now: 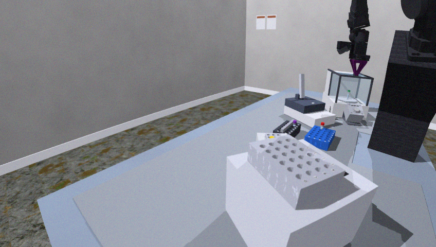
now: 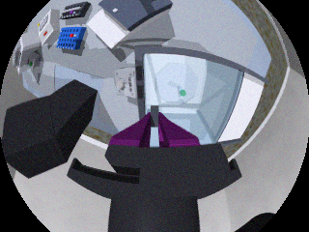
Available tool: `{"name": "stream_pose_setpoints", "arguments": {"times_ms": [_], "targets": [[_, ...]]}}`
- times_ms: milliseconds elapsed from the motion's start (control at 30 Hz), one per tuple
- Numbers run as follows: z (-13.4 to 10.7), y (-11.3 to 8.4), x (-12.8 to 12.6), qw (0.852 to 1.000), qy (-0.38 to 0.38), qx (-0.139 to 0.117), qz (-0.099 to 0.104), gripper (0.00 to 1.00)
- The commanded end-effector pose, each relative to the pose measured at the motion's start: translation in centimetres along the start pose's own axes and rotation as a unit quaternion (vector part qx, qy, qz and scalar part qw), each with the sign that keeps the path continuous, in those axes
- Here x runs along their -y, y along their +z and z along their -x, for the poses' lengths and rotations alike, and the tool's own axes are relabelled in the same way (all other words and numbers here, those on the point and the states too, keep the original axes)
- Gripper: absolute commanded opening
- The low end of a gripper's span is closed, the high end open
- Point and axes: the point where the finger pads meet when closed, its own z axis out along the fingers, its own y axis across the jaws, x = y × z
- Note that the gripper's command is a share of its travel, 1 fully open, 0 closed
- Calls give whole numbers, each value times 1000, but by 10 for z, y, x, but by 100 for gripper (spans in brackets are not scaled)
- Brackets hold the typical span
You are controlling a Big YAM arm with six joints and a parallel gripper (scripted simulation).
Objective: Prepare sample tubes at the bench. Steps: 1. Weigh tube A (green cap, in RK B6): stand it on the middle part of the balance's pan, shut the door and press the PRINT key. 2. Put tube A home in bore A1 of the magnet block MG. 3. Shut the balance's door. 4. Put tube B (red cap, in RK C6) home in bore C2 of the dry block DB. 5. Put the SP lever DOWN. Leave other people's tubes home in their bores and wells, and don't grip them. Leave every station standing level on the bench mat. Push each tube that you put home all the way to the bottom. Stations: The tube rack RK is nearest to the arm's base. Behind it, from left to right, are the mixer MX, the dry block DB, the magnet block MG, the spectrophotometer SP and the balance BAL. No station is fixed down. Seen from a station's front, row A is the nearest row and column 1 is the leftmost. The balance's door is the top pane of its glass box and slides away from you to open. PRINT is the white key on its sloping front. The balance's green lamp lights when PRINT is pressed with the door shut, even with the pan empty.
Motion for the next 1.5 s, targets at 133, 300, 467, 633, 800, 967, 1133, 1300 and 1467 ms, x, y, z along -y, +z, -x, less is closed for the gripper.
{"name": "stream_pose_setpoints", "arguments": {"times_ms": [133, 300, 467, 633, 800, 967, 1133, 1300, 1467], "targets": [[5, 0, -4, 1000, 2, -1, 1, 6], [5, 0, -4, 1000, 2, -1, 1, 6], [5, 0, -4, 1000, 2, -1, 1, 6], [5, 0, -4, 1000, 2, -1, 1, 6], [5, 0, -4, 1000, 2, -1, 1, 6], [5, 0, -4, 1000, 2, -1, 1, 6], [5, 0, -4, 1000, 2, -1, 1, 6], [5, 0, -4, 1000, 2, -1, 1, 6], [5, 0, -4, 1000, 2, -1, 1, 6]]}}
